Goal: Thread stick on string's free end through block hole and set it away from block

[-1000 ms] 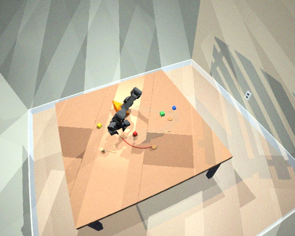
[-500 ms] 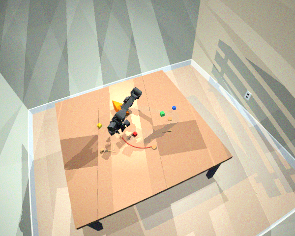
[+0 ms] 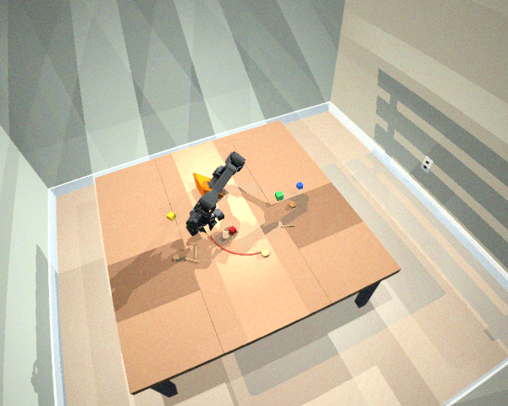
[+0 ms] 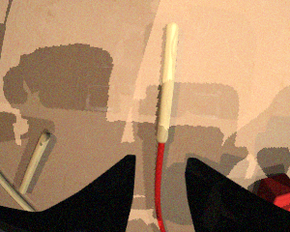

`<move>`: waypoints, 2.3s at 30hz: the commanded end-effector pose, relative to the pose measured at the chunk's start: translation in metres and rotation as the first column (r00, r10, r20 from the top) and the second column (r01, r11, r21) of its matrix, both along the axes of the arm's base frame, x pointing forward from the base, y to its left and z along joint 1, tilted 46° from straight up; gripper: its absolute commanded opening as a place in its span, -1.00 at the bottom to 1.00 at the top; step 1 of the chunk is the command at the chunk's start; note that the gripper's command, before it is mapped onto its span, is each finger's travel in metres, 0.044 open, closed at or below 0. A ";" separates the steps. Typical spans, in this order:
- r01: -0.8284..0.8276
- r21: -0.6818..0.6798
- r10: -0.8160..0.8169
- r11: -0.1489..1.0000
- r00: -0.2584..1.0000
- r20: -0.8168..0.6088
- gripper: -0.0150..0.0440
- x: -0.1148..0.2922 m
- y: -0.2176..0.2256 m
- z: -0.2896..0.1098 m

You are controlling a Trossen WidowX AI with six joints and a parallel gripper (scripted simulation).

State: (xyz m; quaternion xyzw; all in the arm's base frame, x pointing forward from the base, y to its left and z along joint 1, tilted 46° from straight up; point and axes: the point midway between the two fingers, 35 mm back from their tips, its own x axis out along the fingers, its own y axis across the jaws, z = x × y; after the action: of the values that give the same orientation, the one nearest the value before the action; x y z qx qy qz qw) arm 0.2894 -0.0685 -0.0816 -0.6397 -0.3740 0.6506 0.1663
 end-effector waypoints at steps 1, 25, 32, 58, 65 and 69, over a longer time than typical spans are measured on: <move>0.004 0.008 -0.004 1.000 1.000 -0.008 -0.08 -0.003 0.008 -0.006; 0.004 0.011 -0.003 1.000 1.000 -0.008 -0.08 -0.009 0.032 -0.028; 0.004 0.011 -0.003 1.000 1.000 -0.008 -0.08 -0.009 0.032 -0.028; -0.001 0.004 0.001 1.000 1.000 -0.004 -0.49 -0.005 0.022 -0.021; -0.001 0.004 0.001 1.000 1.000 -0.004 -0.49 -0.004 0.016 -0.015; -0.001 0.003 0.001 1.000 1.000 -0.004 -0.49 -0.003 0.012 -0.011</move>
State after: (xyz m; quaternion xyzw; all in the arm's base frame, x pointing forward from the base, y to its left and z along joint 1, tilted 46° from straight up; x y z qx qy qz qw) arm 0.2838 -0.0519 -0.0960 -0.6365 -0.3750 0.6514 0.1730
